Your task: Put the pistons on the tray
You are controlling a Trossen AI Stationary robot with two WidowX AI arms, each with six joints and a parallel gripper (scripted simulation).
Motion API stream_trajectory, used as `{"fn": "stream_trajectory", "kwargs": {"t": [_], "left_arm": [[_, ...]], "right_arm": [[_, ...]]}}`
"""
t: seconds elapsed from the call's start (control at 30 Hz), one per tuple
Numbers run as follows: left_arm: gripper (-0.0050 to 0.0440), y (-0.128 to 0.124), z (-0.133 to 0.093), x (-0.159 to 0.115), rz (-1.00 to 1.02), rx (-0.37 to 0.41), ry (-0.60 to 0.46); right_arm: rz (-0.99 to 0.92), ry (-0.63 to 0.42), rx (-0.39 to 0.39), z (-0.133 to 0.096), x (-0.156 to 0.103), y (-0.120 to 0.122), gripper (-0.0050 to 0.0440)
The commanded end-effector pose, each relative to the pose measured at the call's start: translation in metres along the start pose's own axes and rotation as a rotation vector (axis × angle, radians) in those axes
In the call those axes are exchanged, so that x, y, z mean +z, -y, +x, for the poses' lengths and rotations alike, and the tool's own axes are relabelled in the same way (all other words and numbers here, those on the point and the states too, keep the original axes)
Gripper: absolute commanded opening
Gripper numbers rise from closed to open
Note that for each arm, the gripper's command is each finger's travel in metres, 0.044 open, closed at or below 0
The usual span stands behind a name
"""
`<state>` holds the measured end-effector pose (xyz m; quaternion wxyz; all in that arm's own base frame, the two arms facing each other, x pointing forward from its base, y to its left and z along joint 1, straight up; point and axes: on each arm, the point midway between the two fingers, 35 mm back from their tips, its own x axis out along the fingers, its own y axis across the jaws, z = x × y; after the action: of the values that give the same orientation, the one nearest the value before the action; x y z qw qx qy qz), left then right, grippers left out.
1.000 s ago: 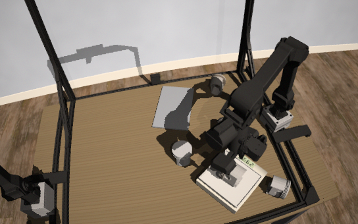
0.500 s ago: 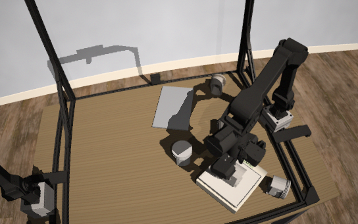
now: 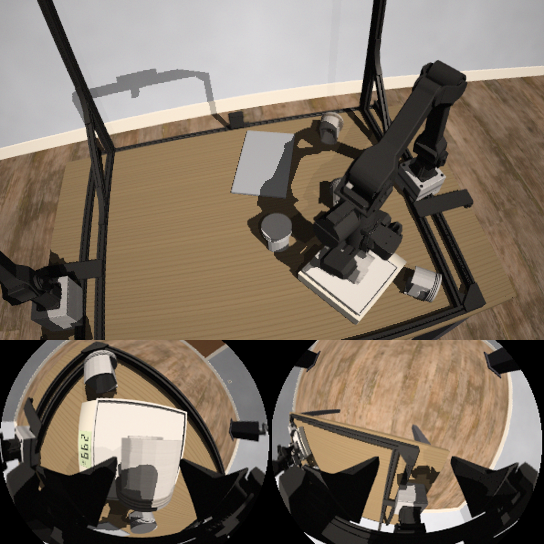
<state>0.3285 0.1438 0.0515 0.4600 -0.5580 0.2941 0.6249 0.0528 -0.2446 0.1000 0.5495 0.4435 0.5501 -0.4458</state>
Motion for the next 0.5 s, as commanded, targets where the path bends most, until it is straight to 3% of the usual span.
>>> {"fn": "stream_trajectory", "kwargs": {"t": [0.0,0.03,0.07,0.47], "left_arm": [[0.0378,-0.0056,0.0096,0.0000,0.006,0.024,0.004],[0.0378,-0.0056,0.0096,0.0000,0.006,0.024,0.004],[0.0158,-0.0056,0.0096,0.0000,0.006,0.024,0.004],[0.0158,-0.0056,0.0096,0.0000,0.006,0.024,0.004]], "right_arm": [[-0.004,-0.001,0.003,0.0000,-0.0002,-0.0005,0.0440],[-0.004,-0.001,0.003,0.0000,-0.0002,-0.0005,0.0440],[-0.004,-0.001,0.003,0.0000,-0.0002,-0.0005,0.0440],[-0.004,-0.001,0.003,0.0000,-0.0002,-0.0005,0.0440]]}}
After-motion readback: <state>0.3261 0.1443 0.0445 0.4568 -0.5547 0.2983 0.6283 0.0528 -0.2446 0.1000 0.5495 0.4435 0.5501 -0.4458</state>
